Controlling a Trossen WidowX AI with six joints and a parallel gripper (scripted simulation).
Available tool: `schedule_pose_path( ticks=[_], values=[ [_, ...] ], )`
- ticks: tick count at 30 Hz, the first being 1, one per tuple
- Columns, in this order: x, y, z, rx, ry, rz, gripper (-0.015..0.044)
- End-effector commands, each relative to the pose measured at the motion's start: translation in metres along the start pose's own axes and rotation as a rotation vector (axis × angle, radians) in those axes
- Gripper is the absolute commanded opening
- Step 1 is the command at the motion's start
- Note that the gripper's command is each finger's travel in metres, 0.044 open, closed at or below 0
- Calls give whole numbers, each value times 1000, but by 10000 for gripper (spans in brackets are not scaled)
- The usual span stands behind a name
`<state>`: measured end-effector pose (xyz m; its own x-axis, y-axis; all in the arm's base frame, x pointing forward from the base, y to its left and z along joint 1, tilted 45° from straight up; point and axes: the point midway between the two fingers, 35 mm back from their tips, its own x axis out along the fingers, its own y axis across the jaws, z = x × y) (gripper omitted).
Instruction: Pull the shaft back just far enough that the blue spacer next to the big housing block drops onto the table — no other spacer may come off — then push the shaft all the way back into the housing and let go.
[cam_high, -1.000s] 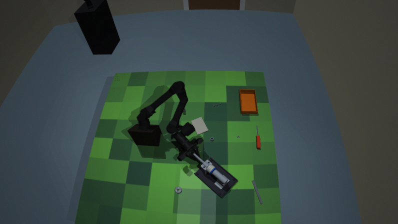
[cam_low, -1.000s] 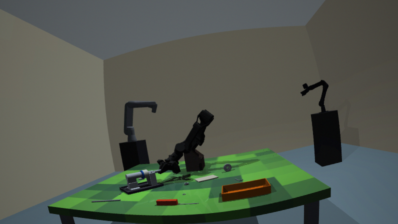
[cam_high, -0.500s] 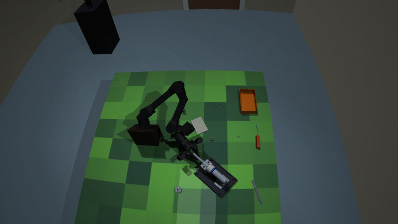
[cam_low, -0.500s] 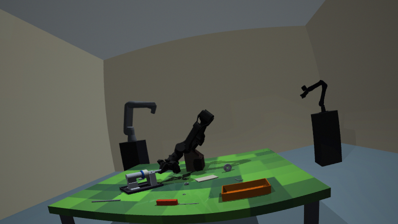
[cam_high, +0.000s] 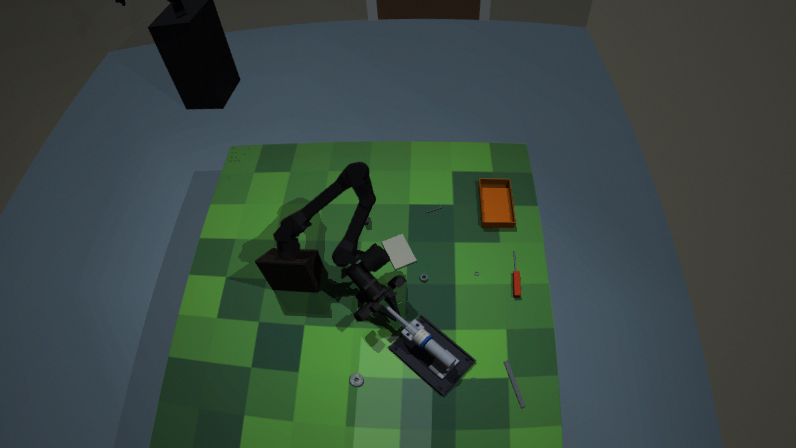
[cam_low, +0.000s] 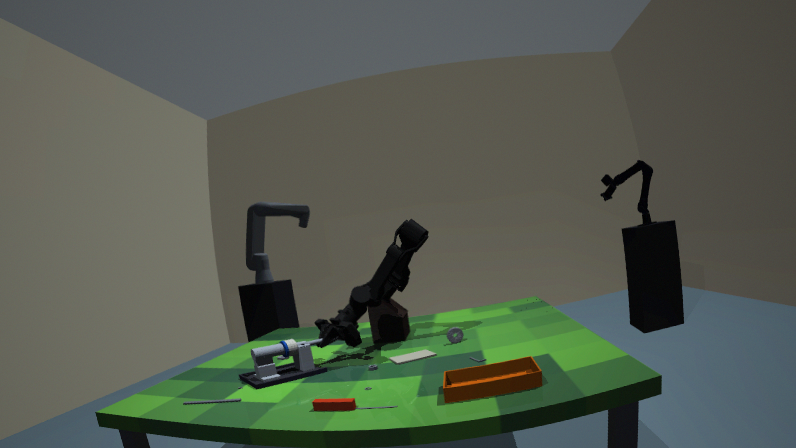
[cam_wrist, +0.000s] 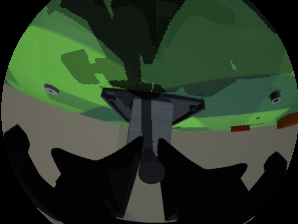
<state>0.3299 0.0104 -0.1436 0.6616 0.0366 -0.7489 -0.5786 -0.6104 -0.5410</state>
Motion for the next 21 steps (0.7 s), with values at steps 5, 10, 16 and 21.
schedule_pose_path(
  ticks=[5, 10, 16, 21],
  values=[
    [-1, -1, 1, 4, -2, -2, 0],
    [-1, -1, 1, 4, -2, -2, 0],
    [-2, -1, 1, 4, -2, -2, 0],
    [-2, -1, 1, 4, -2, -2, 0]
  ],
)
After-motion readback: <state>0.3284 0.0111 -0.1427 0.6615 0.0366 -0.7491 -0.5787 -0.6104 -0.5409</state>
